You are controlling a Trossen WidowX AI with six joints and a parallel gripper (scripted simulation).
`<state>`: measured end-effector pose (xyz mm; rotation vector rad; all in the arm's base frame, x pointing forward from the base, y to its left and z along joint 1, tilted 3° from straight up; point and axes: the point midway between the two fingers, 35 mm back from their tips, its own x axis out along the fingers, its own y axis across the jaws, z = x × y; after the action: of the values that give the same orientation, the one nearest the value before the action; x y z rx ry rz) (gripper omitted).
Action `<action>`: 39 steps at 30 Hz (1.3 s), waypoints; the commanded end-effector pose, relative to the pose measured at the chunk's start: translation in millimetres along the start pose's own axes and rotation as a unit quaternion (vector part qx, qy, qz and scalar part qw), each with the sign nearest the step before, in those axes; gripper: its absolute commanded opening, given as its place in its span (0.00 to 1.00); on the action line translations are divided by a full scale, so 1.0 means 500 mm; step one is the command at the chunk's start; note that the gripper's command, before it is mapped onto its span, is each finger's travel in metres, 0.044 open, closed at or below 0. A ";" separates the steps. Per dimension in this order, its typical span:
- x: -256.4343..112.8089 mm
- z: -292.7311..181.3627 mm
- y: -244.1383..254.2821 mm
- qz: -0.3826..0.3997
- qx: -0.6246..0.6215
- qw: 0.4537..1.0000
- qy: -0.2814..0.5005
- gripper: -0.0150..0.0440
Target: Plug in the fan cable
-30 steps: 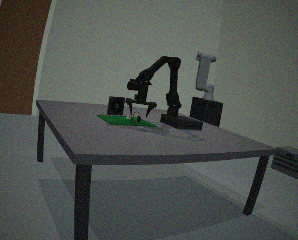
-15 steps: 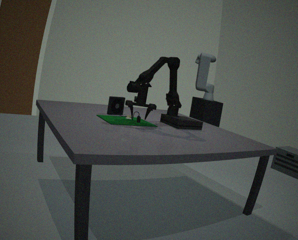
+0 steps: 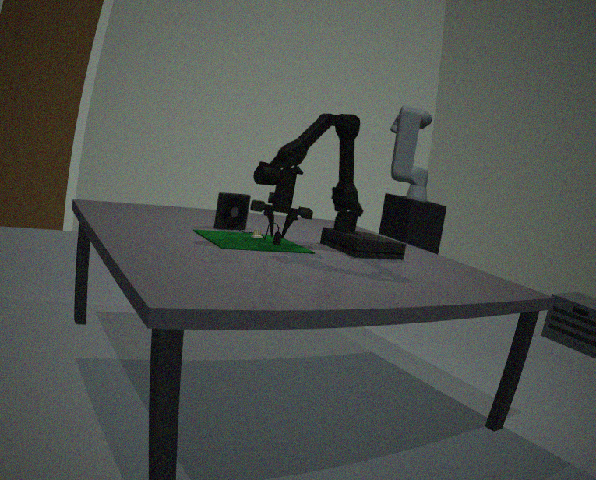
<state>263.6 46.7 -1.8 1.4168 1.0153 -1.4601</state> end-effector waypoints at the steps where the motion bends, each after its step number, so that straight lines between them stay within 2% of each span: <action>1: 0.000 0.000 0.000 0.000 0.000 1.000 0.000 0.43; 10: 0.000 0.000 0.000 0.000 0.000 1.000 0.000 0.33; 12: -0.004 0.000 0.000 0.000 0.000 1.000 0.000 0.25; 39: -0.174 -0.002 0.003 -0.002 -0.001 1.000 0.001 0.25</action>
<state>267.8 49.5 72.6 1.4116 1.0192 -1.4580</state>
